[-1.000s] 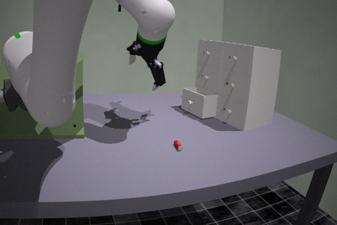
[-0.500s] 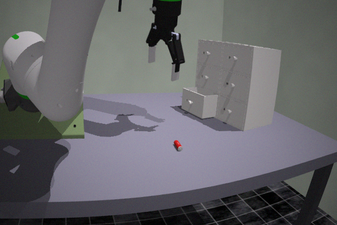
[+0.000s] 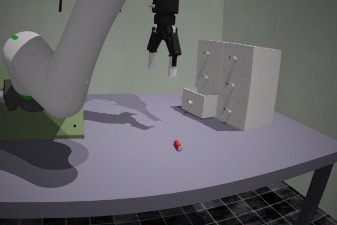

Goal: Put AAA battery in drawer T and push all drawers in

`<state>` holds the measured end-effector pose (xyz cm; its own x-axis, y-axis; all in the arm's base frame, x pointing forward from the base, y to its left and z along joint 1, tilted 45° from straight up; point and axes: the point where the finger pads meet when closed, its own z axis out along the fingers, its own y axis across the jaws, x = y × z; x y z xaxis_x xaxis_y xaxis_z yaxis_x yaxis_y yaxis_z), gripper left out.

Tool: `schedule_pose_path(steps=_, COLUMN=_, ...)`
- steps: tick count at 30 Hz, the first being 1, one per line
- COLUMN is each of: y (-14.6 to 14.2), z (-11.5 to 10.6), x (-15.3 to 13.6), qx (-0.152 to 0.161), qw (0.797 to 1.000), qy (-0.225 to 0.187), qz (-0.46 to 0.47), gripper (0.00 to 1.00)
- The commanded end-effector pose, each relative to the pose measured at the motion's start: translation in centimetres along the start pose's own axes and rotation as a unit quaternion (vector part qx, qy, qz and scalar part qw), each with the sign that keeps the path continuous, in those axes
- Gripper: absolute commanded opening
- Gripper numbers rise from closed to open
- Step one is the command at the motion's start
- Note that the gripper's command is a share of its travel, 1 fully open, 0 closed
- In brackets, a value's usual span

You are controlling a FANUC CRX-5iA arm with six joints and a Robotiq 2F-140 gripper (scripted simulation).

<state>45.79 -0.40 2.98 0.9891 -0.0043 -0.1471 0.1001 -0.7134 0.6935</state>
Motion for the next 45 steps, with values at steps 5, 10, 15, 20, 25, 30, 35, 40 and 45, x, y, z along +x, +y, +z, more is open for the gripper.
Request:
schedule_pose_path(steps=5, y=0.0, z=0.0, x=0.0, qx=0.000, qw=1.000, qy=0.000, qz=0.000, gripper=1.00)
schedule_pose_path(steps=10, y=-0.1, z=-0.2, x=-0.2, qx=0.000, qw=1.000, qy=0.000, qz=0.000, gripper=1.00)
schedule_pose_path(steps=15, y=-0.4, z=-1.2, x=-1.5, qx=0.000, qw=1.000, qy=0.000, qz=0.000, gripper=1.00)
schedule_pose_path(steps=20, y=-1.1, z=-3.2, x=-4.1, qx=0.000, qw=1.000, qy=0.000, qz=0.000, gripper=1.00)
schedule_pose_path(steps=25, y=-1.5, z=-4.6, x=-5.7, qx=0.000, qw=1.000, qy=0.000, qz=0.000, gripper=1.00)
schedule_pose_path(steps=30, y=-2.1, z=-6.3, x=-8.0, qx=0.000, qw=1.000, qy=0.000, qz=0.000, gripper=1.00)
schedule_pose_path(steps=35, y=-2.4, z=-7.1, x=-9.0, qx=0.000, qw=1.000, qy=0.000, qz=0.000, gripper=1.00)
schedule_pose_path(steps=40, y=-2.4, z=-7.2, x=-9.1, qx=0.000, qw=1.000, qy=0.000, qz=0.000, gripper=1.00)
schedule_pose_path(steps=45, y=-3.4, z=-6.7, x=-9.2, qx=0.016, qw=1.000, qy=-0.002, qz=-0.013, gripper=1.00)
